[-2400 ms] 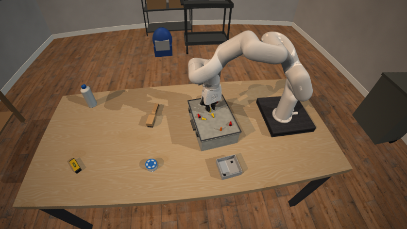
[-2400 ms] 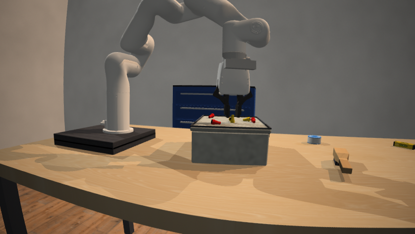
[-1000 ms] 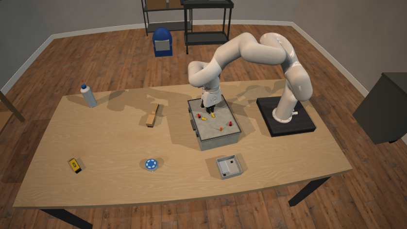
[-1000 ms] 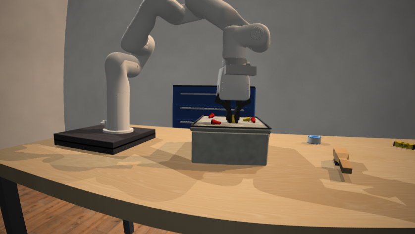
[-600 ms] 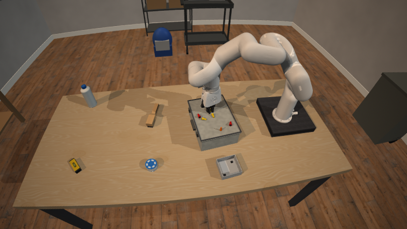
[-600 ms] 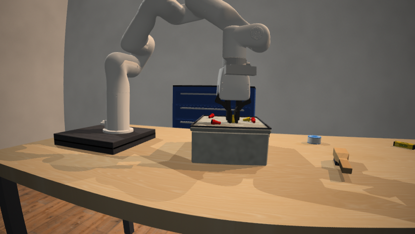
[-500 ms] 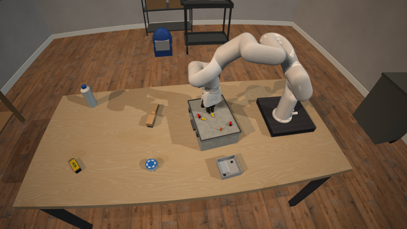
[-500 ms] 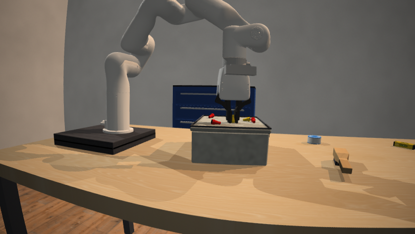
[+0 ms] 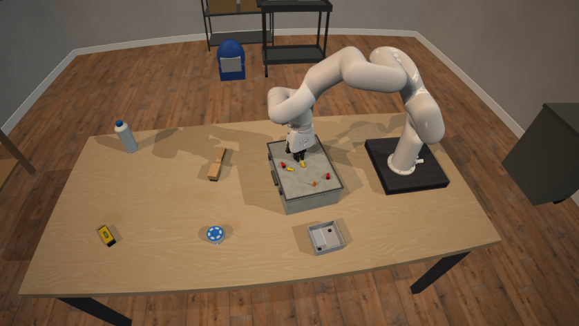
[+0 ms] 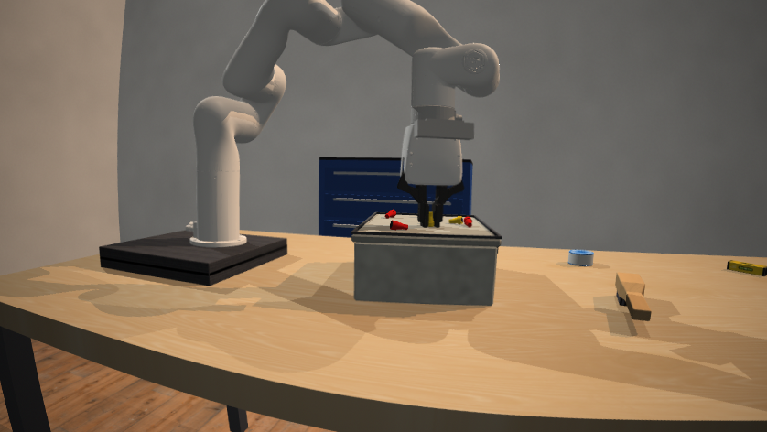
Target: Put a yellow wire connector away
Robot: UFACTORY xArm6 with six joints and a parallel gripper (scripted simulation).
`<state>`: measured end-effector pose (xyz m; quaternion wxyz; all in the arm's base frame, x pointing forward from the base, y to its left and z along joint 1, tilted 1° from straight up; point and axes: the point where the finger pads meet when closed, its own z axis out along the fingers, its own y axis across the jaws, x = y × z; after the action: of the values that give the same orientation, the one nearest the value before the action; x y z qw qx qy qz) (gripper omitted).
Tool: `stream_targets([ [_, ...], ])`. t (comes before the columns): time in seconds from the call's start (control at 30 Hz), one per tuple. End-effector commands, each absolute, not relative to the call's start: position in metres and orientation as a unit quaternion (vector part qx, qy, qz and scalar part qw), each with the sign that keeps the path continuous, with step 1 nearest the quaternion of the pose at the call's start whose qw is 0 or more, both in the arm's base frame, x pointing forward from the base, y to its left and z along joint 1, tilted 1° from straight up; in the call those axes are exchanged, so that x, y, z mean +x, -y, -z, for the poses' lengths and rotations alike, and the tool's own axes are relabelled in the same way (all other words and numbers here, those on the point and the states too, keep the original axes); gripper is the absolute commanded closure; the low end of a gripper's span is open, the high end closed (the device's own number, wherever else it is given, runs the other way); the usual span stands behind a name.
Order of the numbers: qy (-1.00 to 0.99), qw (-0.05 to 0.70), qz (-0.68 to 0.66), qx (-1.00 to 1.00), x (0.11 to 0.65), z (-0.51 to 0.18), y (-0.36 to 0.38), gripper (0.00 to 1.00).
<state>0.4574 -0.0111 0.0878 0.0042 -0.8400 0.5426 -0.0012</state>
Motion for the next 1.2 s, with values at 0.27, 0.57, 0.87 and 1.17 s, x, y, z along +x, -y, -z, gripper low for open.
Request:
stream_targets([
  [0.27,-0.543,0.005,0.002,-0.840,0.458,-0.097,0.011,0.97],
  [0.57,-0.543,0.005,0.002,-0.840,0.458,-0.137,0.011,0.97],
  [0.87,-0.543,0.005,0.002,-0.840,0.458,-0.157,0.012,0.97],
  [1.17,-0.543,0.005,0.002,-0.840,0.458,-0.159,0.012,0.97],
])
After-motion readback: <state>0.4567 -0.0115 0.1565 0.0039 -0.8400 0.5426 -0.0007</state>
